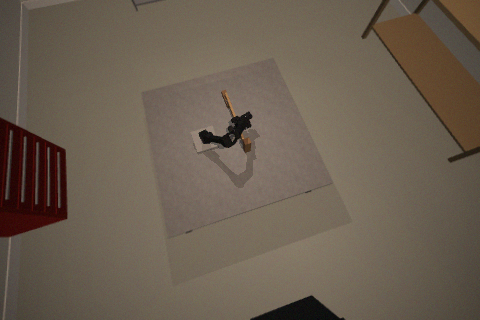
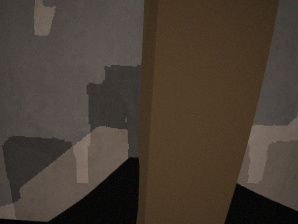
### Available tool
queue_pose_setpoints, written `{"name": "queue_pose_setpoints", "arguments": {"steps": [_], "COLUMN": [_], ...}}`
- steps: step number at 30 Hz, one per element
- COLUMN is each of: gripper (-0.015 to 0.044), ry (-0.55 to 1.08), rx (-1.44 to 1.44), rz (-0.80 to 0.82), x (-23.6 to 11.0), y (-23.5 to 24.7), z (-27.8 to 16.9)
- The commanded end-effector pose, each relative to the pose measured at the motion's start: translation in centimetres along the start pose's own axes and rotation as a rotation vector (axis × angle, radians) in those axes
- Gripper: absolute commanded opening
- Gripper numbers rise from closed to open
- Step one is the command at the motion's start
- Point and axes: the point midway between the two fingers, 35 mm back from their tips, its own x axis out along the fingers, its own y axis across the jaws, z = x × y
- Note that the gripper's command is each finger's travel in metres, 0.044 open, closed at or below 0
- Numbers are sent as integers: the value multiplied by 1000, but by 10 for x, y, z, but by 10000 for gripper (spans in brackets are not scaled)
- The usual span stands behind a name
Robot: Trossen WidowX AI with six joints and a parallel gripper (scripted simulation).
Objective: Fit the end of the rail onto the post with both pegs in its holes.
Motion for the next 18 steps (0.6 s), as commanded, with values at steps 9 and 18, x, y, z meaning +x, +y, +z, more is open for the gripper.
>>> {"name": "queue_pose_setpoints", "arguments": {"steps": [9,18], "gripper": [0,0], "ry": [-8,-8], "rx": [-4,-4], "rz": [-7,-7], "x": [-9,-14], "y": [-4,-4], "z": [2,2]}}
